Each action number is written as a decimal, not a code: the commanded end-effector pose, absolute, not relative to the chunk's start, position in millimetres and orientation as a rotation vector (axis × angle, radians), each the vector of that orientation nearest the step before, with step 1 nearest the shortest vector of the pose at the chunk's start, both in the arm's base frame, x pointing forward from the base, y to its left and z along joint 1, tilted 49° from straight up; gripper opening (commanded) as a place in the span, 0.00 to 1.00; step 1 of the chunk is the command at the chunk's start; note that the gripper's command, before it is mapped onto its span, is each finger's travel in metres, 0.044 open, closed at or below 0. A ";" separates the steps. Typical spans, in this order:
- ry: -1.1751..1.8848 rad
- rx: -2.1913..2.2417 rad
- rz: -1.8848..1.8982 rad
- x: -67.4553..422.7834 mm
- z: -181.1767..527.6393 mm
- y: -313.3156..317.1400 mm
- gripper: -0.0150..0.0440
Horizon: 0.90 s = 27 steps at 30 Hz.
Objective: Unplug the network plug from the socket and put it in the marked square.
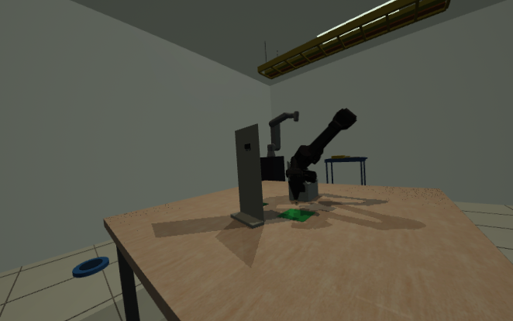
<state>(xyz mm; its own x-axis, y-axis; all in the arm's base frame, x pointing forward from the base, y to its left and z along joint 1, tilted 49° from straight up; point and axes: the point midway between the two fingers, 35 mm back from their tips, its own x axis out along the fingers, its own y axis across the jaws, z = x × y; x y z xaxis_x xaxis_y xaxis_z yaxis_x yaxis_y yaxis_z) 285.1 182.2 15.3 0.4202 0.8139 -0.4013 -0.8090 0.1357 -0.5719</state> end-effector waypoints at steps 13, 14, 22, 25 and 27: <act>0.006 -0.819 1.172 283.9 2.2 193.8 0.25; 0.006 -0.818 1.172 283.7 1.6 194.5 0.25; 0.006 -0.818 1.172 282.2 -3.6 200.5 0.25; 0.006 -0.817 1.172 281.6 -5.6 202.7 0.25; 0.006 -0.817 1.172 281.1 -6.9 204.2 0.25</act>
<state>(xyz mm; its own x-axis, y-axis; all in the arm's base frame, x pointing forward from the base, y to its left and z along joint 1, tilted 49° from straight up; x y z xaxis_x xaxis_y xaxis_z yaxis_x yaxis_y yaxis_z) 281.5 202.6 -2.4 0.4195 0.8144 -0.4009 -0.8098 0.1362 -0.5707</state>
